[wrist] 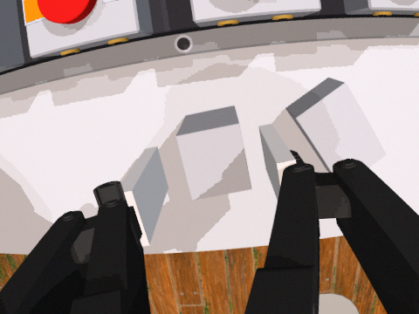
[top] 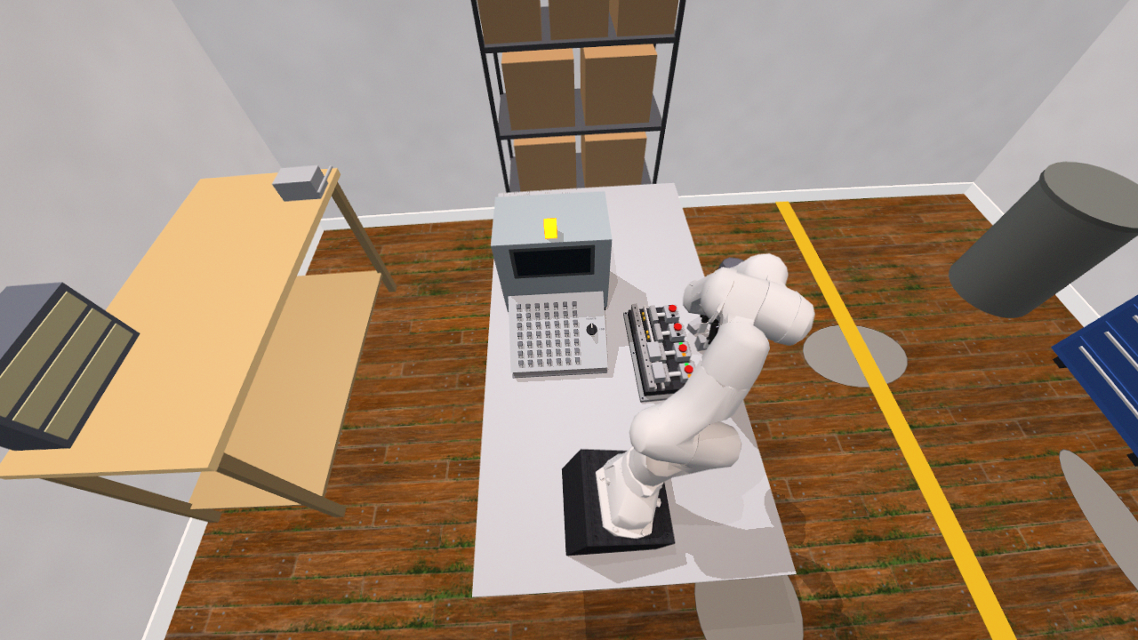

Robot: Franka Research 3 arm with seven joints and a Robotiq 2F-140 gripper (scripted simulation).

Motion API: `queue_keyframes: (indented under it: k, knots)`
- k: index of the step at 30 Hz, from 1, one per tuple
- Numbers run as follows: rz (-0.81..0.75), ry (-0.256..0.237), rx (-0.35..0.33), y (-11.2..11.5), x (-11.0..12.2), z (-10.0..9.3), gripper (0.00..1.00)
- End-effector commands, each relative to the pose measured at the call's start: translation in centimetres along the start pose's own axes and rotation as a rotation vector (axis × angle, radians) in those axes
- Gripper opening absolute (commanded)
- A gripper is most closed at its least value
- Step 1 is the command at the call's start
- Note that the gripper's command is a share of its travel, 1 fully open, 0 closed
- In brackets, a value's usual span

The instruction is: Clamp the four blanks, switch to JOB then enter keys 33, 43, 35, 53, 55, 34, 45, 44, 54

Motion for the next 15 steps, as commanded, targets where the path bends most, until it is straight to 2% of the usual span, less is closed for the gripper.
queue_keyframes:
  k: [1, 7, 8, 15]
  knots:
    - [-0.001, 0.003, 0.0, 0.02, 0.12, 0.03, 0.4]
    - [-0.001, 0.003, 0.0, 0.02, 0.12, 0.03, 0.4]
    - [-0.001, 0.003, 0.0, 0.02, 0.12, 0.03, 0.0]
    - [-0.001, 0.003, 0.0, 0.02, 0.12, 0.03, 0.0]
Point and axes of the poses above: the point where the finger pads meet when closed, its own z axis out along the fingers, its own x axis across the jaws, y = z × x, the point moved 6 cm from there along -z, back along the fingers, and after that the axes turned 15 degrees about z, right-handed, at the moved point
